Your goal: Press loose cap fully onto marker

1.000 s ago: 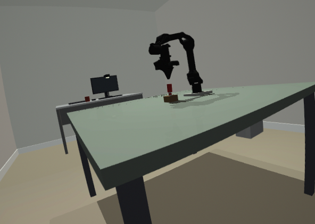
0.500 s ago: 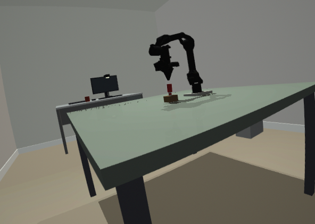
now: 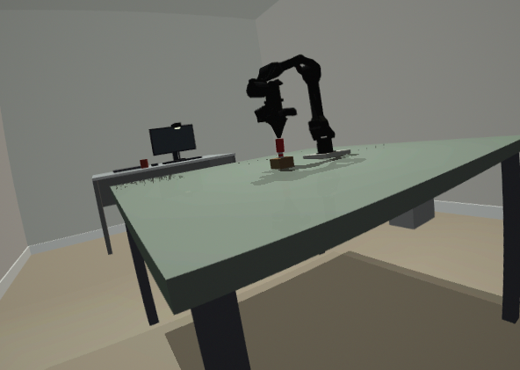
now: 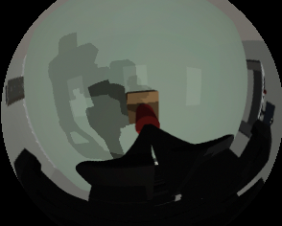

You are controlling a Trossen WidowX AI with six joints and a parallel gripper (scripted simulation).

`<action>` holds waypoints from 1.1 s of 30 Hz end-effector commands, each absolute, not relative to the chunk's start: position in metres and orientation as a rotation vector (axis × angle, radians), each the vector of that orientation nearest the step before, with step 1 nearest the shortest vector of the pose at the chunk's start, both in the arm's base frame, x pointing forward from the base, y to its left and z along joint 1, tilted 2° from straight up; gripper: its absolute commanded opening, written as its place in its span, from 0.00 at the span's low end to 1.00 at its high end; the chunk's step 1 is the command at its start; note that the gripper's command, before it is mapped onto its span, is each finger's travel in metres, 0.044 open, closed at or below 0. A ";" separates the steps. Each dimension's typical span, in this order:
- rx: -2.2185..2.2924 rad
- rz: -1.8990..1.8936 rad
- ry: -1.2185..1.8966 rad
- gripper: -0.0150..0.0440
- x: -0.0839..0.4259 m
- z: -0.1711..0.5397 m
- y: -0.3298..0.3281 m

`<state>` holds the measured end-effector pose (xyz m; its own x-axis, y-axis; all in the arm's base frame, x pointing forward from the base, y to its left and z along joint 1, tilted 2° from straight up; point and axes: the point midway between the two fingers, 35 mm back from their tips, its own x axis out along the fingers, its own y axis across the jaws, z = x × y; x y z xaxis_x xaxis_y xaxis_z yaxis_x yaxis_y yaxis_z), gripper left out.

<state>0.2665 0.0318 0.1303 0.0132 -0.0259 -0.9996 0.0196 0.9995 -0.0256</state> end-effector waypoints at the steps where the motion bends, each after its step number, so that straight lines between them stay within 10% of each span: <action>1: -0.005 -0.039 1.563 0.25 0.266 0.123 0.031; 28: -0.005 -0.039 1.552 0.25 0.267 0.212 0.033; 33: -0.005 -0.039 1.552 0.48 0.267 0.212 0.033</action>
<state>0.2667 0.0334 0.2108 0.0251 -0.0273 -0.9993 0.0172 0.9995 -0.0269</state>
